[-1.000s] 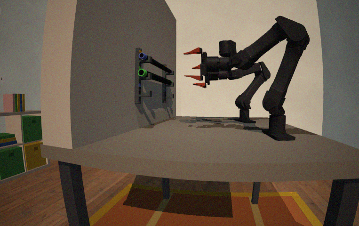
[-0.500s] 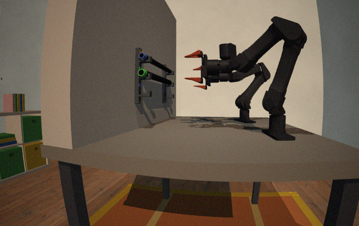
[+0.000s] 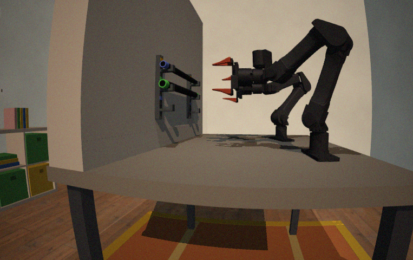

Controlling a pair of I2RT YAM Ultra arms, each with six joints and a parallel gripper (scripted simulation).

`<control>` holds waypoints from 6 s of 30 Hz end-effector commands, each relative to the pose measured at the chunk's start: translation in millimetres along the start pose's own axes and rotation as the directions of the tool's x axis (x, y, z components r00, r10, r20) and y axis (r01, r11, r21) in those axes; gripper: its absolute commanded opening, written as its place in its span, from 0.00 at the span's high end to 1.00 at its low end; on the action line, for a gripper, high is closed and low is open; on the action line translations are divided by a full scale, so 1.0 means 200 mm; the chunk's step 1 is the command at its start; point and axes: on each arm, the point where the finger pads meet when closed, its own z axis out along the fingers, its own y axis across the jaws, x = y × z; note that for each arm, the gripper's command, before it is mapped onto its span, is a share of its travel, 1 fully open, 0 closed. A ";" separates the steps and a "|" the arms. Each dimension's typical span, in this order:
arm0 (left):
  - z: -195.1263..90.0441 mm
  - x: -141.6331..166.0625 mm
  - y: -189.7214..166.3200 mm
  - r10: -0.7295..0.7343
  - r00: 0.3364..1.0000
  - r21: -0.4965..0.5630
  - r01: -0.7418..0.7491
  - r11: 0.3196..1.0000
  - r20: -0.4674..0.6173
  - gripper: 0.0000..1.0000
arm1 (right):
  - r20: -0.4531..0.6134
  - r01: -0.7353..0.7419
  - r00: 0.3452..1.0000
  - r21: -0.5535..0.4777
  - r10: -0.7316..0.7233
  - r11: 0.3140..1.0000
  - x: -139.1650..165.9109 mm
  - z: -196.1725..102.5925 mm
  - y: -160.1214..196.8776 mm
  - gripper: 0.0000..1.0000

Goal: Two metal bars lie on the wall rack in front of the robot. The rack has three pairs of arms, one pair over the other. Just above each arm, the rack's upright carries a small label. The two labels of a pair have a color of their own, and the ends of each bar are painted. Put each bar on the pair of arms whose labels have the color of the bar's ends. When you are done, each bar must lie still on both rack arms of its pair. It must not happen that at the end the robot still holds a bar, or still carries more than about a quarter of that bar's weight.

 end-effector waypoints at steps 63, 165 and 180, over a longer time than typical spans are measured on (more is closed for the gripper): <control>0.33 -0.01 -0.32 0.000 1.000 0.004 0.000 1.000 0.000 0.00 | 0.008 -0.014 1.000 0.018 0.014 1.000 -0.01 0.32 0.27 0.00; 0.50 -0.01 -0.10 0.000 1.000 0.004 0.000 1.000 0.000 0.00 | 0.008 -0.014 1.000 0.018 0.014 1.000 -0.01 0.48 0.04 0.00; 0.50 -0.01 -0.10 0.000 1.000 0.004 0.000 1.000 0.000 0.00 | 0.008 -0.014 1.000 0.018 0.014 1.000 -0.01 0.48 0.04 0.00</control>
